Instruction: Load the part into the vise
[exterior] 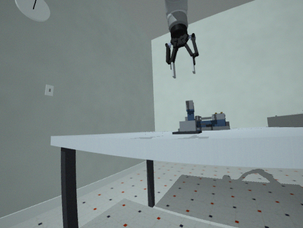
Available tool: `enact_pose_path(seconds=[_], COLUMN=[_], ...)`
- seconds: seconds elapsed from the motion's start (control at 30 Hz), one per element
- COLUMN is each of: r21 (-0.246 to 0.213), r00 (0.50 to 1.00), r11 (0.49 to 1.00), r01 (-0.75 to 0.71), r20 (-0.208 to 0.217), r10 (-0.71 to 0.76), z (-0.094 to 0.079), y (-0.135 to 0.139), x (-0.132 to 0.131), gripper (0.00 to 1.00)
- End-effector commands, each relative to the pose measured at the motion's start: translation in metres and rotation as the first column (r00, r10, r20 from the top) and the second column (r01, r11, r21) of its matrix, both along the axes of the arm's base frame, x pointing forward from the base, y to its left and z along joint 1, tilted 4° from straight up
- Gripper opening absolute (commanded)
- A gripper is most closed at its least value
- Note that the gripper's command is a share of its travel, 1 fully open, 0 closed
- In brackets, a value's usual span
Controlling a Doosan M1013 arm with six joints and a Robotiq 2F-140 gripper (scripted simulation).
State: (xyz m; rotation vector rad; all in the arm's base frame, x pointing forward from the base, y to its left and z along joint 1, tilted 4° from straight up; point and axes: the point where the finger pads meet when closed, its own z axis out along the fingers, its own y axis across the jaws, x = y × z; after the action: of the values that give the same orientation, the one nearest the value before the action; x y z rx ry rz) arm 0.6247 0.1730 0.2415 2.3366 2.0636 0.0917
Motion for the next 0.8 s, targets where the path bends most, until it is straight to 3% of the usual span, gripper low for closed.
enact_pose_path(seconds=[0.0, 0.77], r21=[0.001, 0.002], r00=[1.000, 1.000], r11=[1.000, 1.000], r01=[-0.010, -0.010], r20=[0.001, 0.000], r10=[0.010, 0.010], z=[-0.0021, -0.0063], y=[0.0014, 0.0015], x=[-0.0017, -0.0014], gripper=[0.51, 0.51])
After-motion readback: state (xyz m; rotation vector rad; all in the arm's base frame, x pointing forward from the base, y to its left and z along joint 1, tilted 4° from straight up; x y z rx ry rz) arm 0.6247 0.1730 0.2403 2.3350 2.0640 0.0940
